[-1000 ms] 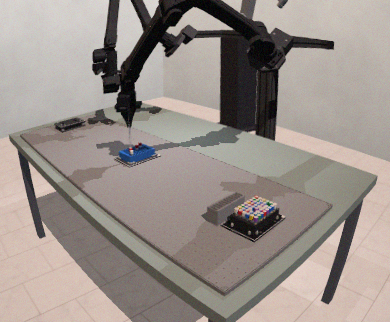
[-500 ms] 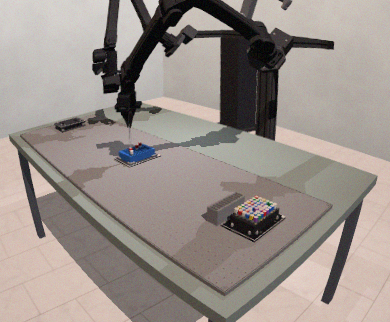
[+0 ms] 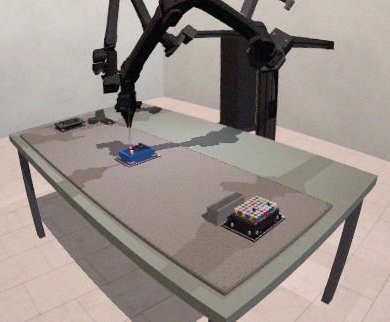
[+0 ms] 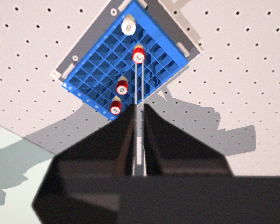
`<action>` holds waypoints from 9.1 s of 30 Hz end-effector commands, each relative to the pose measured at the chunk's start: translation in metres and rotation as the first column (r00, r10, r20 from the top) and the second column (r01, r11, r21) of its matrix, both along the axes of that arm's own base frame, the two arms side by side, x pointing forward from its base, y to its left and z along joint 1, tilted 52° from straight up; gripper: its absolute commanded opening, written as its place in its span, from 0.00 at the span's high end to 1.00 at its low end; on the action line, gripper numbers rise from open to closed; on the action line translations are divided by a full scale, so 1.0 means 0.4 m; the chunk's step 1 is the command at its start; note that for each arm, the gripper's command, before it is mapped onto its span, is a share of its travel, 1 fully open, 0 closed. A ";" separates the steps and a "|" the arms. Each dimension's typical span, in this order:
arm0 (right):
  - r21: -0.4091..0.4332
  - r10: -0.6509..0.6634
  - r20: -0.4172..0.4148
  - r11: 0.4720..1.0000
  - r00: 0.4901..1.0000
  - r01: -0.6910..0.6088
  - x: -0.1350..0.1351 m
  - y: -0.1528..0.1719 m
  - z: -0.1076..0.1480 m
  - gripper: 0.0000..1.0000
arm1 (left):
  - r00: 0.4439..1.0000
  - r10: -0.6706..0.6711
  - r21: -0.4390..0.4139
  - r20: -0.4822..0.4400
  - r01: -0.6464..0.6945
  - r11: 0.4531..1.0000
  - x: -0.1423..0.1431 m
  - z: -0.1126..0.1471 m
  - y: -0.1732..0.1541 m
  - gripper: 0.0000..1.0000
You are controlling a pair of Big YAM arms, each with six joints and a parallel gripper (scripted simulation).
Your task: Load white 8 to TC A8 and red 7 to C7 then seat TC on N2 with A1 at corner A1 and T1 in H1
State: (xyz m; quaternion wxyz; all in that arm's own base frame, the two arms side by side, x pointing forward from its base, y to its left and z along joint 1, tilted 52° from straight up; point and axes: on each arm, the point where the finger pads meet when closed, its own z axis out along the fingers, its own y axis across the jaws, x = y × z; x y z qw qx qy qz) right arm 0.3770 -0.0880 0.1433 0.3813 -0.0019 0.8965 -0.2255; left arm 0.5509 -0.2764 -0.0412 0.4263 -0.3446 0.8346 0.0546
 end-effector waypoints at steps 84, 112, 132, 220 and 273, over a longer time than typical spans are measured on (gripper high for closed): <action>-0.010 0.011 -0.001 1.000 1.000 -0.011 0.005 0.002 0.011 0.00 | 0.853 -0.353 0.400 -0.385 0.499 0.769 -0.034 0.105 0.155 0.93; -0.010 0.011 -0.001 1.000 1.000 -0.011 0.005 0.002 0.011 0.00 | 0.855 -0.343 0.405 -0.390 0.493 0.770 -0.053 0.146 0.244 0.93; -0.010 0.011 -0.001 1.000 1.000 -0.011 0.005 0.002 0.011 0.00 | 0.855 -0.340 0.407 -0.390 0.492 0.770 -0.067 0.177 0.311 0.93; -0.010 0.011 -0.001 1.000 1.000 -0.011 0.005 0.002 0.011 0.00 | 0.856 -0.338 0.414 -0.391 0.492 0.766 -0.128 0.312 0.600 0.93; -0.010 0.011 -0.001 1.000 1.000 -0.011 0.005 0.002 0.011 0.00 | 0.849 -0.336 0.411 -0.408 0.499 0.763 -0.171 0.389 0.774 0.93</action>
